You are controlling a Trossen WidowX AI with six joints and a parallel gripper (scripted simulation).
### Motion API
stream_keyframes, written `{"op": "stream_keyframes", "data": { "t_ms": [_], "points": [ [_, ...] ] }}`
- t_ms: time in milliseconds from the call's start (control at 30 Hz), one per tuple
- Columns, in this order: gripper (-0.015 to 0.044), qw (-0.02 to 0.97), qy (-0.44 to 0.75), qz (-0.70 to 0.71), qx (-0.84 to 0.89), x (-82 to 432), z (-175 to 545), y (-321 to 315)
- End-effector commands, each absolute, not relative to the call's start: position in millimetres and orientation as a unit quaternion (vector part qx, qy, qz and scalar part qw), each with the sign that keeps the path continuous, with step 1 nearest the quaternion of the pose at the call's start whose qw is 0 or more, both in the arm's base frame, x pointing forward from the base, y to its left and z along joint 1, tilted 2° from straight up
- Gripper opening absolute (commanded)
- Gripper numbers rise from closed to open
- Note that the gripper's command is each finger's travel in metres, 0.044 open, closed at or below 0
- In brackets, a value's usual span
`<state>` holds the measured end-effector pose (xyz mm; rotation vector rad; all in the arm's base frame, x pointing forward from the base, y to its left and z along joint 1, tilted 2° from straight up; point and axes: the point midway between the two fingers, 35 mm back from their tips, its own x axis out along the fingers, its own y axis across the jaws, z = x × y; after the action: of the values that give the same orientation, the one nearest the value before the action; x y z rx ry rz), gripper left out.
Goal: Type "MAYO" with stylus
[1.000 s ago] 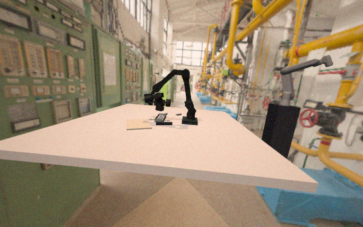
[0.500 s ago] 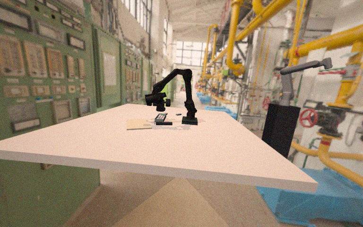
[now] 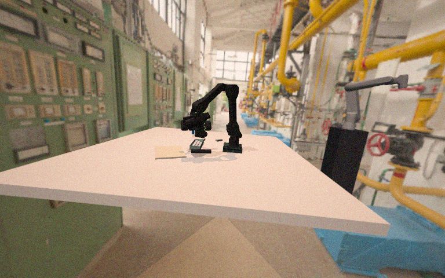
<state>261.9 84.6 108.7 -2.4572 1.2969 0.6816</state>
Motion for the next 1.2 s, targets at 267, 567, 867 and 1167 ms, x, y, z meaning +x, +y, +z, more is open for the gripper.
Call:
{"op": "stream_keyframes", "data": {
  "t_ms": [267,567,867,1167],
  "points": [
    [0.0,0.132,0.415,0.242,-0.867,250,112,105],
    [0.0,0.132,0.415,0.242,-0.867,250,98,106],
    [0.0,0.132,0.415,0.242,-0.867,250,78,106],
    [0.0079,0.132,0.415,0.242,-0.867,250,76,107]
  ]
}}
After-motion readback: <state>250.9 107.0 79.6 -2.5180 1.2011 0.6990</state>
